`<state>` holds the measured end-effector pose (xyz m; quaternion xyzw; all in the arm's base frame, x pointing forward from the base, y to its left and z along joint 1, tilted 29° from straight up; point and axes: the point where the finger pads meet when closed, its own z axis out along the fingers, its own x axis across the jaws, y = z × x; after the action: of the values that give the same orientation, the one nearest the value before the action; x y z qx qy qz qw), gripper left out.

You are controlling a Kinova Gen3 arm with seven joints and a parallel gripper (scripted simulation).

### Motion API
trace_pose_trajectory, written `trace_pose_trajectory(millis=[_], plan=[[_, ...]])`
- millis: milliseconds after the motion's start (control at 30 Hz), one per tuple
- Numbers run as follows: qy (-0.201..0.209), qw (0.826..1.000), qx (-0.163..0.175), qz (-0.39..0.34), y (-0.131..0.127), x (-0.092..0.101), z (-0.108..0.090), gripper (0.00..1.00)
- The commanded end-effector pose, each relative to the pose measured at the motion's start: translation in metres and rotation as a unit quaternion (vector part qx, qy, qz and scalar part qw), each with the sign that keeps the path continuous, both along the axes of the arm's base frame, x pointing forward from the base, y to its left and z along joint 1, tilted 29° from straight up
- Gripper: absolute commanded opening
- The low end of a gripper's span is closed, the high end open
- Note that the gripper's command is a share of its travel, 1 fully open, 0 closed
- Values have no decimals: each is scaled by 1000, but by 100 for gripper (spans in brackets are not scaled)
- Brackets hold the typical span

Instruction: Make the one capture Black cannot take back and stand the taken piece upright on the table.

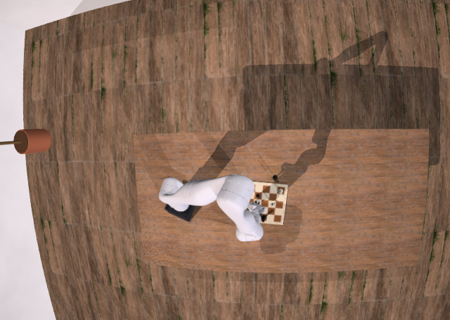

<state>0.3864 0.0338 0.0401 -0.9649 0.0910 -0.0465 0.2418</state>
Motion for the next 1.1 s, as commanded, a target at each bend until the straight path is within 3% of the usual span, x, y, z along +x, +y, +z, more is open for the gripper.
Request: trace_pose_trajectory(millis=[0,267,433,500,833,1067], plan=[[-1,1000,0,0,0,0,0,0],[-1,1000,0,0,-5,-1,8,0],[-1,1000,0,0,-16,-4,30,0],[-1,1000,0,0,-16,-4,30,0],[-1,1000,0,0,-42,-12,80,0],[-1,1000,0,0,-46,-13,88,0]])
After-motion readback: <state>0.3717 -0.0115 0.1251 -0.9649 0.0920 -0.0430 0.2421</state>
